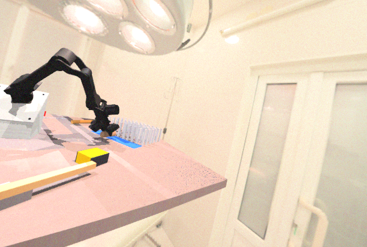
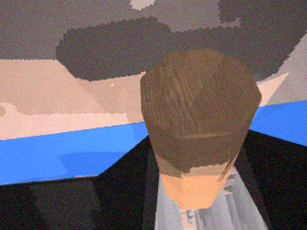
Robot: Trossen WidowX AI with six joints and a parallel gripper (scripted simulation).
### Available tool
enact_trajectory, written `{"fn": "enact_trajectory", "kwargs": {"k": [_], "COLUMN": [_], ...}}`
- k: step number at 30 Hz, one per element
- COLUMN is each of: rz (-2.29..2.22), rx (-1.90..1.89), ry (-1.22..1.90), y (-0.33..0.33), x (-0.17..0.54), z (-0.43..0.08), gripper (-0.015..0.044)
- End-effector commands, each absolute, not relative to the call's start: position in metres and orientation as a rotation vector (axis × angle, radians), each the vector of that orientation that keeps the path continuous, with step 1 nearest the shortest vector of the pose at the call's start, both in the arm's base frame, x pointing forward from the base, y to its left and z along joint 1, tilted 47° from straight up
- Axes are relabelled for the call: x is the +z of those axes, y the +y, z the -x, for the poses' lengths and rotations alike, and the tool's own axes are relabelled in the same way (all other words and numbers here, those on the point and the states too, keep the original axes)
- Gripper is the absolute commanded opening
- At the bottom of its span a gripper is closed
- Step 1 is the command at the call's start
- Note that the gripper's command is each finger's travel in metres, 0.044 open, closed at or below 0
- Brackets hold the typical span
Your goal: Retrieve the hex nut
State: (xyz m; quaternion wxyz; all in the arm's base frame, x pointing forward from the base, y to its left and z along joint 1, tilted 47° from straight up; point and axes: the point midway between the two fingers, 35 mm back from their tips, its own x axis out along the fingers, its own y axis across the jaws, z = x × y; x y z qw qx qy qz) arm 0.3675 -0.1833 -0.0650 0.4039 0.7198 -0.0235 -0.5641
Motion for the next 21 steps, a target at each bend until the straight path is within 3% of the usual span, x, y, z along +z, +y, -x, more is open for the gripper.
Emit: {"fn": "enact_trajectory", "kwargs": {"k": [1,21], "rz": [-1.820,-1.820], "rx": [-1.415,-1.416], "ry": [-0.049,-0.050], "y": [-0.181,-0.193], "x": [-0.063,-0.074], "z": [-0.368,-0.365], "gripper": [0.0000,0.0000]}}
